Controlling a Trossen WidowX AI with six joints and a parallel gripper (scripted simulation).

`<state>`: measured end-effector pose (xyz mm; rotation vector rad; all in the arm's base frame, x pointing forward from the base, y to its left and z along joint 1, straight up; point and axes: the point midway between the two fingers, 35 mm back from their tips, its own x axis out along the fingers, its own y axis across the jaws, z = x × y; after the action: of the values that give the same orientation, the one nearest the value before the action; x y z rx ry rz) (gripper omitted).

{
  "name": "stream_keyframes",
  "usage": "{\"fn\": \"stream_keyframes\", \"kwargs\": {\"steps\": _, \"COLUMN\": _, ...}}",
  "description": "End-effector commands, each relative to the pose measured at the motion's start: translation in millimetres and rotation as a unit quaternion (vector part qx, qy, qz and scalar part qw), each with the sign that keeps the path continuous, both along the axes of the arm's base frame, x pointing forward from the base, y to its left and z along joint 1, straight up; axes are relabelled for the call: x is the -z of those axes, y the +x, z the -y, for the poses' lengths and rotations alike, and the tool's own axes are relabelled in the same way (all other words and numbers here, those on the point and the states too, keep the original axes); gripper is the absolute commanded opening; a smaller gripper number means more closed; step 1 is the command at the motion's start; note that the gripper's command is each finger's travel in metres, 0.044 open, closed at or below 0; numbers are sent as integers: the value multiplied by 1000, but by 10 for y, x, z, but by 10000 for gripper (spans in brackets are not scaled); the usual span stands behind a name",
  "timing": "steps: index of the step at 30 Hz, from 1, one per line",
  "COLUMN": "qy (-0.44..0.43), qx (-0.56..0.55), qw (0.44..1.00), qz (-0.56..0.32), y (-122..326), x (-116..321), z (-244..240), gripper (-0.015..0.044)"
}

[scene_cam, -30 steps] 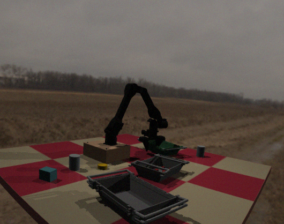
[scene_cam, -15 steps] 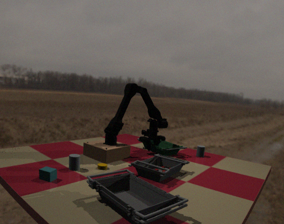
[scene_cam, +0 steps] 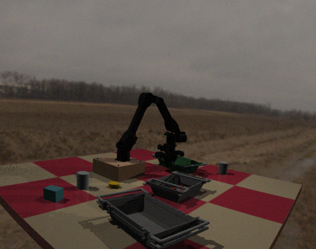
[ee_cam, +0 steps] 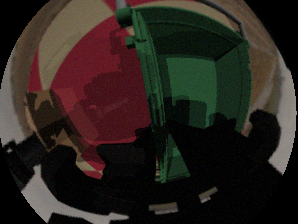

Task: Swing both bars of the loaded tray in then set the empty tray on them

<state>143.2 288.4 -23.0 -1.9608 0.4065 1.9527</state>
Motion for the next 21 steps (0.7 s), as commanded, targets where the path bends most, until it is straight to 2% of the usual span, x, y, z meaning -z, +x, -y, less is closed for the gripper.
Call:
{"fn": "stream_keyframes", "kwargs": {"steps": 1, "qy": -2, "qx": -2, "qw": 1000, "qz": -2, "y": -9, "x": 4, "z": 10, "gripper": 75}}
{"fn": "stream_keyframes", "kwargs": {"steps": 11, "qy": -2, "qx": -2, "qw": 1000, "qz": -2, "y": -5, "x": -65, "z": 4, "gripper": 8}}
{"fn": "stream_keyframes", "kwargs": {"steps": 21, "qy": -2, "qx": -2, "qw": 1000, "qz": -2, "y": -9, "x": -749, "z": 25, "gripper": 0}}
